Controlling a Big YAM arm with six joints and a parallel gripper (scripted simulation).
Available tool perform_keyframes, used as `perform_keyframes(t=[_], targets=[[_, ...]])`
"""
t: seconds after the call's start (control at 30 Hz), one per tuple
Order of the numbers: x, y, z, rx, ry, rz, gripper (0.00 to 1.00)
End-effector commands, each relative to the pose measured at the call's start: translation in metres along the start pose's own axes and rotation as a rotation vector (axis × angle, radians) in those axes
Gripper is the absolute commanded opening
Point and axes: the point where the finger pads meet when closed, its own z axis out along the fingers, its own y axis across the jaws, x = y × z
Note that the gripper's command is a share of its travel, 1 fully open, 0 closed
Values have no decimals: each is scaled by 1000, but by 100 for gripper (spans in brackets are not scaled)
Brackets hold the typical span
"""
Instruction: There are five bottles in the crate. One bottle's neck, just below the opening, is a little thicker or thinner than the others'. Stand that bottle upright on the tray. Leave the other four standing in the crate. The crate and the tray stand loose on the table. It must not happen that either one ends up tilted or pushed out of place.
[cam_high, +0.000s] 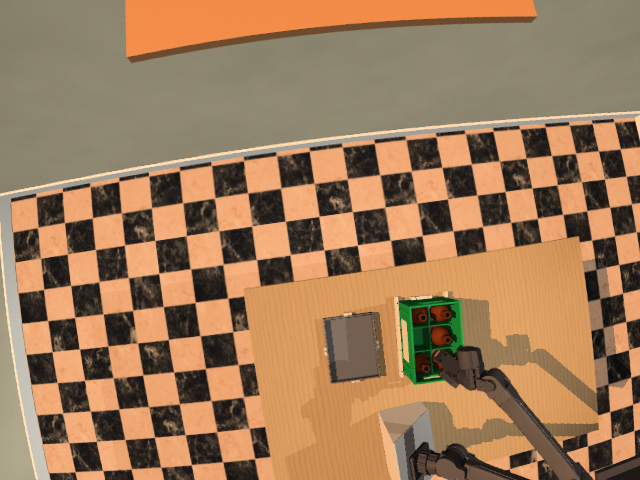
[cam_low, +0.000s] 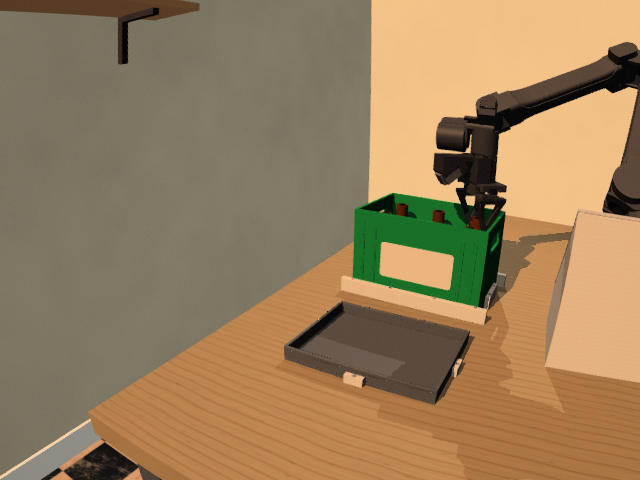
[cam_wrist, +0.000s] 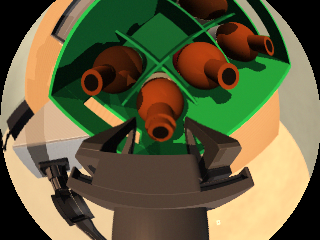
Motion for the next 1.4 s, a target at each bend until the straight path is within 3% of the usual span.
perform_keyframes(t=[0.0, 1.0, 1.17, 1.37], targets=[[1, -1, 7, -10, 15, 1, 61], [1, -2, 6, -13, 18, 4, 61], [-10, -10, -12, 10, -10, 5, 61], [-6, -15, -30, 22, -26, 26, 61]])
